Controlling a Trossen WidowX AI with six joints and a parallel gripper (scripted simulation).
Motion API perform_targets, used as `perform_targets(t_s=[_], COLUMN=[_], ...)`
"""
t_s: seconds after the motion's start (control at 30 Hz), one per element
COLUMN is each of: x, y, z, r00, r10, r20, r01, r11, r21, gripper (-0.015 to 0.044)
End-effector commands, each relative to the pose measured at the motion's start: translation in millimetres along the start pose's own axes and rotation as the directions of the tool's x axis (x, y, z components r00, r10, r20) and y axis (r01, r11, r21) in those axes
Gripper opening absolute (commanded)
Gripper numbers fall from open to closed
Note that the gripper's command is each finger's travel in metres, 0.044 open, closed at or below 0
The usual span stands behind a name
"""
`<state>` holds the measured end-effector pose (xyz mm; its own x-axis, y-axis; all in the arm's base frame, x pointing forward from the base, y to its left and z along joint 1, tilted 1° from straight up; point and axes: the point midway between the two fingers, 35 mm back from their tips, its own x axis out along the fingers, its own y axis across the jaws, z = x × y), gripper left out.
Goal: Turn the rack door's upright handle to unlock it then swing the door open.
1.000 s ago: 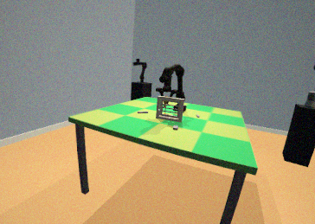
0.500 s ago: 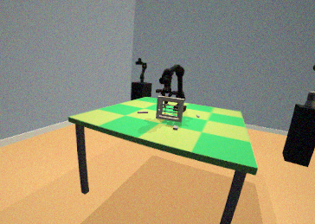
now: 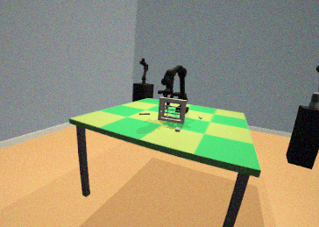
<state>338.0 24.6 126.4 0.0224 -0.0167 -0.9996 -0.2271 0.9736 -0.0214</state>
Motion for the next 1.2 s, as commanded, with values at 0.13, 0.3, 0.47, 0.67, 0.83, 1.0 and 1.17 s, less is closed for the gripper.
perform_targets(t_s=[0.13,0.3,0.47,0.67,0.83,1.0,1.17], x=[0.5,0.5,0.5,0.5,0.5,0.6,0.6], y=[-0.1,-0.1,-0.1,-0.1,-0.1,-0.1,-0.1], z=[-0.2,-0.2,-0.2,-0.2,-0.2,-0.2,-0.2], r00=[1.0,1.0,1.0,1.0,1.0,1.0,1.0], r10=[0.001,0.001,0.001,0.001,0.001,0.001,0.001], r20=[-0.001,-0.001,-0.001,-0.001,-0.001,-0.001,-0.001], r01=[-0.001,0.0,0.0,0.0,0.0,0.001,0.001], r11=[0.936,0.823,0.659,0.411,0.177,-0.069,-0.278], r21=[0.351,0.569,0.752,0.911,0.984,0.998,0.961], gripper=[0.0027,0.0027,0.0027,0.0027,0.0027,0.0027,0.0027])
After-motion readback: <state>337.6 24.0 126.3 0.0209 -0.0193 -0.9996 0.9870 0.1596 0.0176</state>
